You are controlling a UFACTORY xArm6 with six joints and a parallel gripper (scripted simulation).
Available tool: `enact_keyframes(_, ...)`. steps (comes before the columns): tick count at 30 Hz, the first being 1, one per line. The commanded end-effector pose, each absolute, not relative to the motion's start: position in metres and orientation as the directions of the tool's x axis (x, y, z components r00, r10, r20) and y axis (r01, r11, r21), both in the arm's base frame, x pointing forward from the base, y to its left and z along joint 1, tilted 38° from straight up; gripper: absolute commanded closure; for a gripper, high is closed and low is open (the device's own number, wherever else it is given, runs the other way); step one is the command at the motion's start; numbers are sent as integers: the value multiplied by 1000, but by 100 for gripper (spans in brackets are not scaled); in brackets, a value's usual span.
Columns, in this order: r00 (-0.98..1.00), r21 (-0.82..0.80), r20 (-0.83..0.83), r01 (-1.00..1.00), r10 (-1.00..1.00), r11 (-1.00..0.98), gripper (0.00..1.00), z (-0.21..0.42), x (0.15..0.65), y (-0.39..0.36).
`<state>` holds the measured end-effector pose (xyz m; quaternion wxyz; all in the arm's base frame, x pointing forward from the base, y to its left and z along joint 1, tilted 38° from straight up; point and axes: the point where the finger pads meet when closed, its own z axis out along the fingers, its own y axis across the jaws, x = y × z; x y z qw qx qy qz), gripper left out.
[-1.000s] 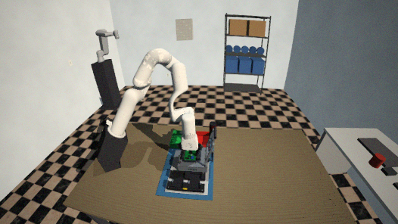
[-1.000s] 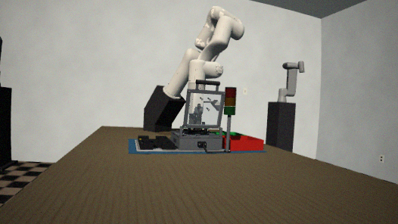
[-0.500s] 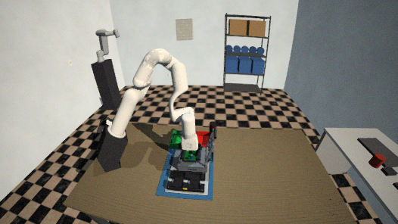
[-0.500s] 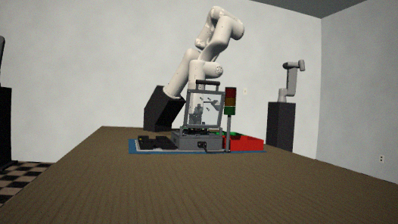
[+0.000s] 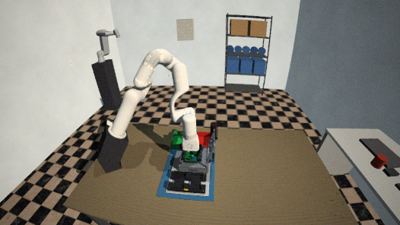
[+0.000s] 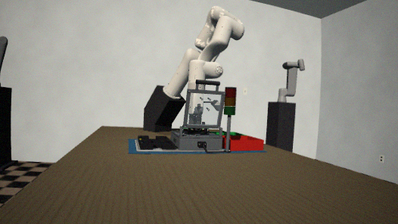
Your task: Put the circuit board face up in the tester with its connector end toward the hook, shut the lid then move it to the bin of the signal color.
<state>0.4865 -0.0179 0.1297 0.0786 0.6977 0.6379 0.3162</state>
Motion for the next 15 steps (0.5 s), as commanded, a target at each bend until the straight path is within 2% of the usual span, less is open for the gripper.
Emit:
enact_keyframes(1, -14, 515, 341, 839, 940, -174, 21, 131, 487, -18)
enact_keyframes(15, -14, 515, 341, 839, 940, -174, 21, 129, 488, -18)
